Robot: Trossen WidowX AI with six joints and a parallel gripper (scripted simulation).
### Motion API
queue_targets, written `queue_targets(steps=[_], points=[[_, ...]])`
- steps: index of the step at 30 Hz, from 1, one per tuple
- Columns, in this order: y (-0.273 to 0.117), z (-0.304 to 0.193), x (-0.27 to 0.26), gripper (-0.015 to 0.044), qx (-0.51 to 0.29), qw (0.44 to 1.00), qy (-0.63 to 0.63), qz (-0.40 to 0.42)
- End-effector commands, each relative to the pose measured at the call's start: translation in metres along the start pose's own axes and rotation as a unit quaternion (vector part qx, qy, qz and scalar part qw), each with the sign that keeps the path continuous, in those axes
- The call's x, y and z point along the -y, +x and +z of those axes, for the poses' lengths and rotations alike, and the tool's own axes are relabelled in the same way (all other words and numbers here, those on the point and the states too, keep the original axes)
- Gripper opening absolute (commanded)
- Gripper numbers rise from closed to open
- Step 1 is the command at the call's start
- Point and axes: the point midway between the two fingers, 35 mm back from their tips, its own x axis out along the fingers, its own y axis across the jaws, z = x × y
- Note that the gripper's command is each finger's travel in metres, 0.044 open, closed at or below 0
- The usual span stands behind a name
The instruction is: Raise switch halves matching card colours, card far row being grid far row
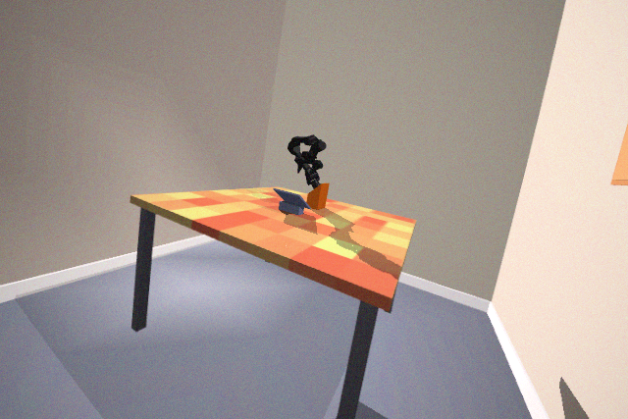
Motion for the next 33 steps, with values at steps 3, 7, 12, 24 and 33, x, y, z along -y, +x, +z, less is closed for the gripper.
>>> queue_targets(steps=[3, 7, 12, 24, 33], points=[[0.019, -0.004, -0.011, 0.0321, 0.001, 1.0, -0.003, 0.002], [0.07, -0.019, -0.029, 0.0216, 0.006, 1.0, -0.009, 0.001], [0.098, -0.032, -0.032, 0.0085, 0.01, 1.0, -0.013, -0.005], [0.116, -0.031, -0.033, 0.0, 0.003, 1.0, -0.013, -0.004], [0.134, -0.031, -0.031, 0.0, -0.003, 1.0, -0.013, -0.006]])
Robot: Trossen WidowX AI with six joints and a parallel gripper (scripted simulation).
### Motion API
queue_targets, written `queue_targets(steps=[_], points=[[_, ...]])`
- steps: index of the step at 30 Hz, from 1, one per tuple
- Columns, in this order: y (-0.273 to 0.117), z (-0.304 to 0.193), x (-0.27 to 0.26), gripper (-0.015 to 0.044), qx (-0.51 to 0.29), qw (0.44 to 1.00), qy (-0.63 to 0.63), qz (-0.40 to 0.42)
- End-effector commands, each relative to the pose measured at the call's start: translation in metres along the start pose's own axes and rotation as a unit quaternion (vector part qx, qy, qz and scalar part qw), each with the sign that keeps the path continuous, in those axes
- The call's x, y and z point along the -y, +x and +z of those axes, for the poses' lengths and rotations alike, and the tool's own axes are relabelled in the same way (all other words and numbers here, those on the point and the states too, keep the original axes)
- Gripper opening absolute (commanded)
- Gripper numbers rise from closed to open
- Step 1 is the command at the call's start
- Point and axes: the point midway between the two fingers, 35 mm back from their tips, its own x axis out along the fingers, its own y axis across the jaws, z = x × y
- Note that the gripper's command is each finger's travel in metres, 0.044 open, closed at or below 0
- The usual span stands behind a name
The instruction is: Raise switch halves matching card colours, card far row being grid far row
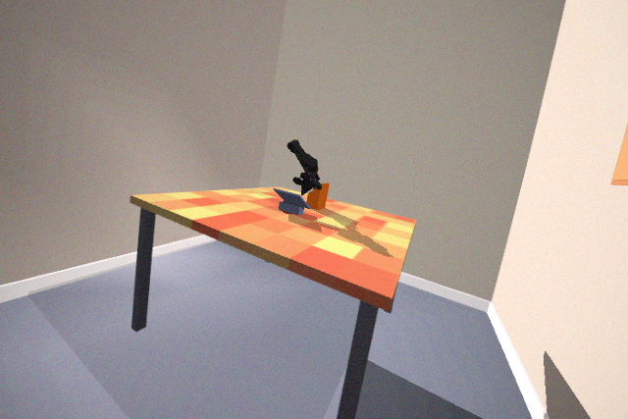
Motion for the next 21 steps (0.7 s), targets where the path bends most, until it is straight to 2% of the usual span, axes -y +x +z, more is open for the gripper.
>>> queue_targets(steps=[1, 21], points=[[0.004, -0.002, 0.0, 0.0, -0.003, 1.0, -0.004, 0.001], [0.028, -0.002, 0.0, 0.0, -0.003, 1.0, -0.004, 0.001]])
